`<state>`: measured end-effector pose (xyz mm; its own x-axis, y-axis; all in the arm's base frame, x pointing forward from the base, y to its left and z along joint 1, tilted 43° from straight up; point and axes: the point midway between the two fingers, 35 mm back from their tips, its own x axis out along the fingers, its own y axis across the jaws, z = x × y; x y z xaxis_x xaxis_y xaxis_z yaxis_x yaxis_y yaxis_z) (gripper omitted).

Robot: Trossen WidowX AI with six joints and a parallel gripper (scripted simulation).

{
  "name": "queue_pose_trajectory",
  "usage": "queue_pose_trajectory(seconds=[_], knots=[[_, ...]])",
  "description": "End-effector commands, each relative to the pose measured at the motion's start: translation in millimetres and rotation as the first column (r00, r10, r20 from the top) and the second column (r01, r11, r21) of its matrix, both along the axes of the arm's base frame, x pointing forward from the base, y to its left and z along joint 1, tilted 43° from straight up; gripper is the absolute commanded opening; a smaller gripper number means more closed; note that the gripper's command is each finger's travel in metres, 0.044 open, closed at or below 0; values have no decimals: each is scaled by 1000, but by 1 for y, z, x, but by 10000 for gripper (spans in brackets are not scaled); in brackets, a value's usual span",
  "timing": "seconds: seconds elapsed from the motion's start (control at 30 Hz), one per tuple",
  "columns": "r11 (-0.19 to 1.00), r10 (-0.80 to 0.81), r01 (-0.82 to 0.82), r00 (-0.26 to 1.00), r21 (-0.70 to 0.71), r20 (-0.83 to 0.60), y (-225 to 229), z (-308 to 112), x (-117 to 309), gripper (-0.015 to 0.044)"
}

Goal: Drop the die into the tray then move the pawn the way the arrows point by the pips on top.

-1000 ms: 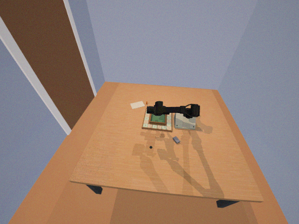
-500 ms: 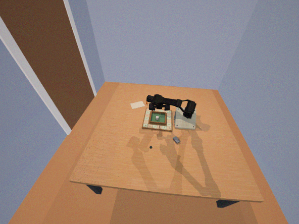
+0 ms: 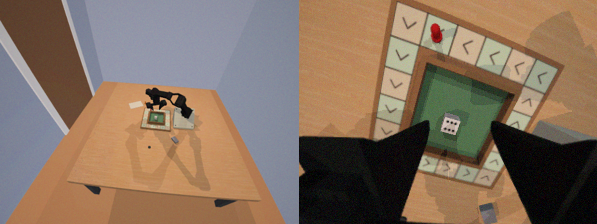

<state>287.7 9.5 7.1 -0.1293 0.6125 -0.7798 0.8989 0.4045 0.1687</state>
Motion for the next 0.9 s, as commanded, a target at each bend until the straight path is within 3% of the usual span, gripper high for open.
queue_pose_trajectory(seconds=[0.0, 0.17, 0.33, 0.87], knots=[[964, 247, -262, 941, 36, 233, -13, -19, 23, 204], [823, 498, -568, 700, -23, 512, -28, -48, 47, 200], [640, 616, -752, 379, -158, 691, -41, -76, 63, 200], [632, 618, -757, 365, -164, 696, -42, -80, 61, 200]])
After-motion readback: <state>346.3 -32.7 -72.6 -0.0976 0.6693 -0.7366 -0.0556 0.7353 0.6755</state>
